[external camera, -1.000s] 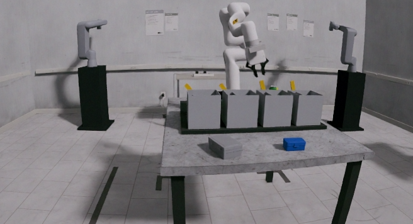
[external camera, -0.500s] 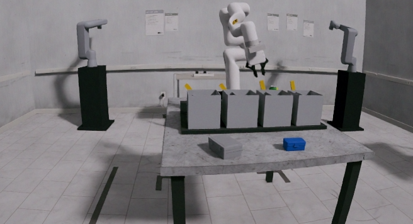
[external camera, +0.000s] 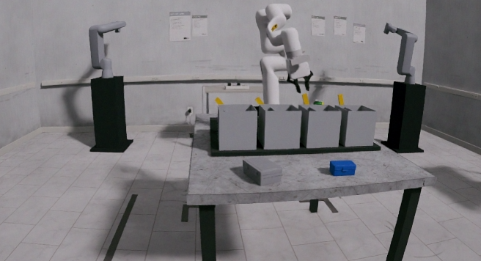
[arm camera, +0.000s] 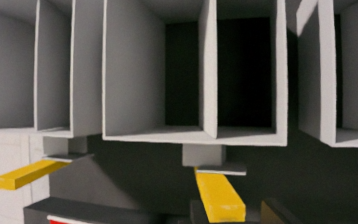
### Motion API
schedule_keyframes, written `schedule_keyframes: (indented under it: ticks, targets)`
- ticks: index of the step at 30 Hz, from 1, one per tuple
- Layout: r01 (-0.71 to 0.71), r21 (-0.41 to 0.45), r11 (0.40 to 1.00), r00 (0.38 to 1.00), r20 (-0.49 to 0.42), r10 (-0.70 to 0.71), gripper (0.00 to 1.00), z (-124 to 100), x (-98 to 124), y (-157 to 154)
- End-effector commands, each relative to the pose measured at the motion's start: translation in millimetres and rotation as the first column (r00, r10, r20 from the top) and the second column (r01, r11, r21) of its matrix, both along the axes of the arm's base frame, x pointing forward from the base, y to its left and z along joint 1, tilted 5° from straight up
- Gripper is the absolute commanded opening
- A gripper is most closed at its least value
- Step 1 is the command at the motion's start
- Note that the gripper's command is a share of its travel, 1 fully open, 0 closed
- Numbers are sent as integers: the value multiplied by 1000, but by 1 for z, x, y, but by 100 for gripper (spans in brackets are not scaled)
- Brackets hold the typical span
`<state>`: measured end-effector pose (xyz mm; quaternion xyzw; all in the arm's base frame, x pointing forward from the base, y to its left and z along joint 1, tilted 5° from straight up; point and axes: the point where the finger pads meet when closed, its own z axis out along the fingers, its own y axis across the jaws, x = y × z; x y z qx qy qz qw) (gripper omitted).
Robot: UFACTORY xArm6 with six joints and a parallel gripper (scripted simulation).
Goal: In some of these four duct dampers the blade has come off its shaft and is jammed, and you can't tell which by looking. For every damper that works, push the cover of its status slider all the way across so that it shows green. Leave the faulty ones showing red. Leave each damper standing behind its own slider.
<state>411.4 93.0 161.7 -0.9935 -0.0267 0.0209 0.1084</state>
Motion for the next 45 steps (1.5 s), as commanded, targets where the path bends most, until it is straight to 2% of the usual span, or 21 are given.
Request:
schedule_keyframes:
  ticks: [1, 15, 26, 45]
  targets:
    - [0, 1, 1000, 1000, 5, 0, 39, -4, 1, 2]
    - [0, 1, 1000, 1000, 5, 0, 39, -36, 0, 9]
    - [0, 1, 1000, 1000, 5, 0, 39, -51, 0, 12]
    - [0, 1, 1000, 1000, 5, 0, 39, -57, 0, 13]
